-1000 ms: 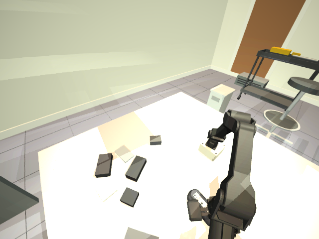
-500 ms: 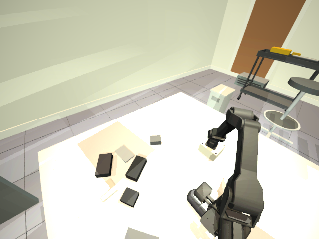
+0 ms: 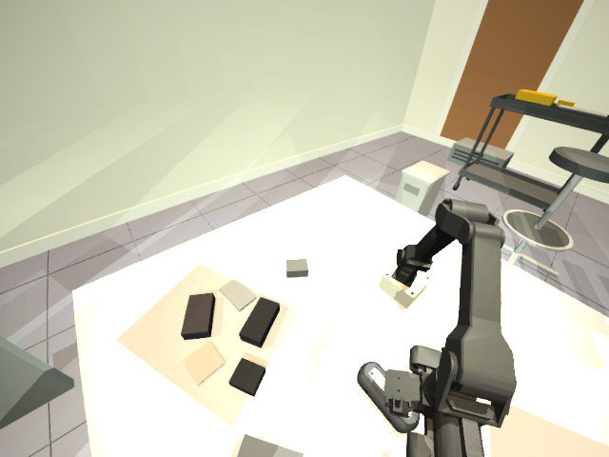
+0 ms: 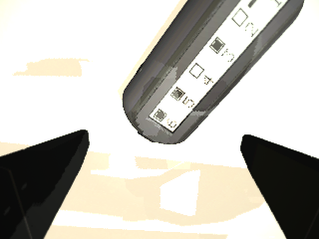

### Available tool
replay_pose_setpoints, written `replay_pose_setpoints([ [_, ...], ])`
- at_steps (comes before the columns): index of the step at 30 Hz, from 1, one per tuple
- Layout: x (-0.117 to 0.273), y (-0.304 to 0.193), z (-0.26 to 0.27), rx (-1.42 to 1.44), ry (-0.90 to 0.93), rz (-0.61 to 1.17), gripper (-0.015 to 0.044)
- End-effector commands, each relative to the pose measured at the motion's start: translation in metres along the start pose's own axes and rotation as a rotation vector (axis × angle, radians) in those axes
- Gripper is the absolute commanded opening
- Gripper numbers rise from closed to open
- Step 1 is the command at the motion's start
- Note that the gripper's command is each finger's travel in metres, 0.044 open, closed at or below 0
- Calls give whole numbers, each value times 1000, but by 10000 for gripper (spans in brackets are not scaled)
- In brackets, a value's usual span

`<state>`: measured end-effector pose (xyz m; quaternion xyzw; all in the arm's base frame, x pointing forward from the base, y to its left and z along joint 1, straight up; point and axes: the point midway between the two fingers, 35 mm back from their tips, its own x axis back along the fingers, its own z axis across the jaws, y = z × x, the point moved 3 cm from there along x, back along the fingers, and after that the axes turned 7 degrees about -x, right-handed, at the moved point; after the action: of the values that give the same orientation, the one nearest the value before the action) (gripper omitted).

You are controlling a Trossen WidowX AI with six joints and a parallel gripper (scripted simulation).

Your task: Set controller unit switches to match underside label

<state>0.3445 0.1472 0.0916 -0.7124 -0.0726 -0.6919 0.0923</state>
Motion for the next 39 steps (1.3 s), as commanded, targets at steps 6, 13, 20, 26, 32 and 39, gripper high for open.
replay_pose_setpoints([
  [6,3,-7,-5,-617,67,-11,440],
  [13,3,-7,-5,-617,67,-11,440],
  [20,-6,-7,-4,-617,67,-11,440],
  [26,-16,-7,-3,-617,67,-10,440],
  [32,-26,-6,-2,-617,67,-10,440],
  [39,-37,-6,-1,-618,68,-10,440],
])
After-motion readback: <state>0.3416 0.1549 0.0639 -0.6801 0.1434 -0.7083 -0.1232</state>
